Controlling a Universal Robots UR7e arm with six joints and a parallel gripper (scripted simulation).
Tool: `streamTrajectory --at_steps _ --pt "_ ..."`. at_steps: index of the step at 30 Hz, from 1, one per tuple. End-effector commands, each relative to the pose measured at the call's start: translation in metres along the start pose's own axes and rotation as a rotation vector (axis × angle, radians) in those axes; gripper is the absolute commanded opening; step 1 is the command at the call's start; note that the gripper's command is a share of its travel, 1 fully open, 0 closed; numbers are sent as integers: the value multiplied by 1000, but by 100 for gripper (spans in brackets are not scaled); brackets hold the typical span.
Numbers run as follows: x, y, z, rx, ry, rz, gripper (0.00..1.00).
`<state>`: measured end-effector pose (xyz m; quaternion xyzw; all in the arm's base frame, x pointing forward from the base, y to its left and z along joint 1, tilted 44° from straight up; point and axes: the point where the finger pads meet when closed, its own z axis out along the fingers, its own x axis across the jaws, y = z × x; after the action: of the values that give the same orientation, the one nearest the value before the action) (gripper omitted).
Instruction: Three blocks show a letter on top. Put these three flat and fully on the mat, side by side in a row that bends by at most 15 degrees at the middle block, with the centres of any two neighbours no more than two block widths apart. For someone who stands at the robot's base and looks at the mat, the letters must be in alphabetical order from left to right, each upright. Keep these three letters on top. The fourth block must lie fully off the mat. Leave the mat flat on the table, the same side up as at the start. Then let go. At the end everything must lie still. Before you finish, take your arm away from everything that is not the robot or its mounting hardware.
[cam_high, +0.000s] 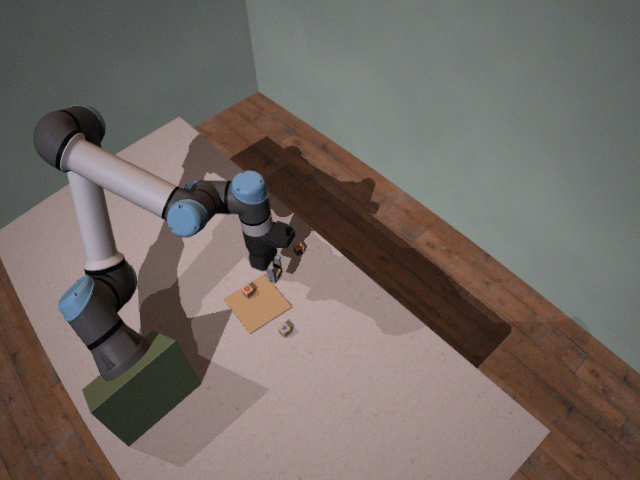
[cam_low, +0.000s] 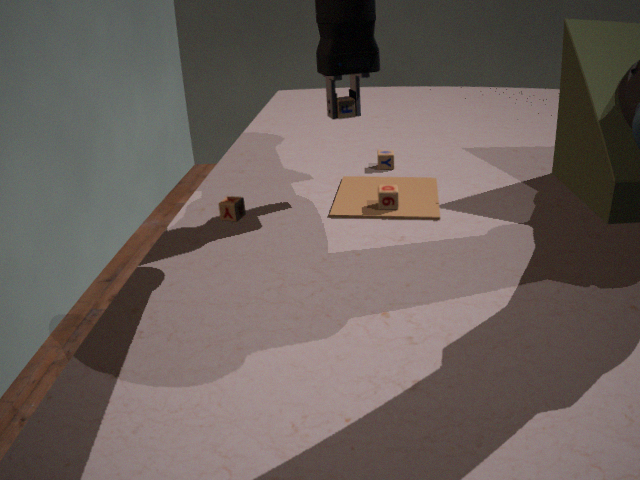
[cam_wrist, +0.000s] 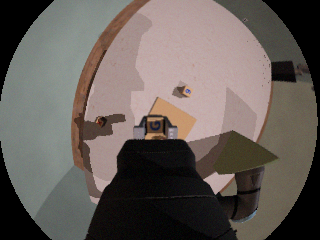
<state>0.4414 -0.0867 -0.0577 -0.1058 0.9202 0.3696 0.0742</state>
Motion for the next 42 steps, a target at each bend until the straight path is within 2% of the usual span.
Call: streamTrajectory --at_steps 1,9,14,34,42 --pt "12 15 0 1 -1 130 49" --pt "33 41 2 1 -1 336 49" --pt "39 49 3 1 -1 404 49" --pt "40 50 4 1 -1 412 49" --pt "40 50 21 1 -1 413 49"
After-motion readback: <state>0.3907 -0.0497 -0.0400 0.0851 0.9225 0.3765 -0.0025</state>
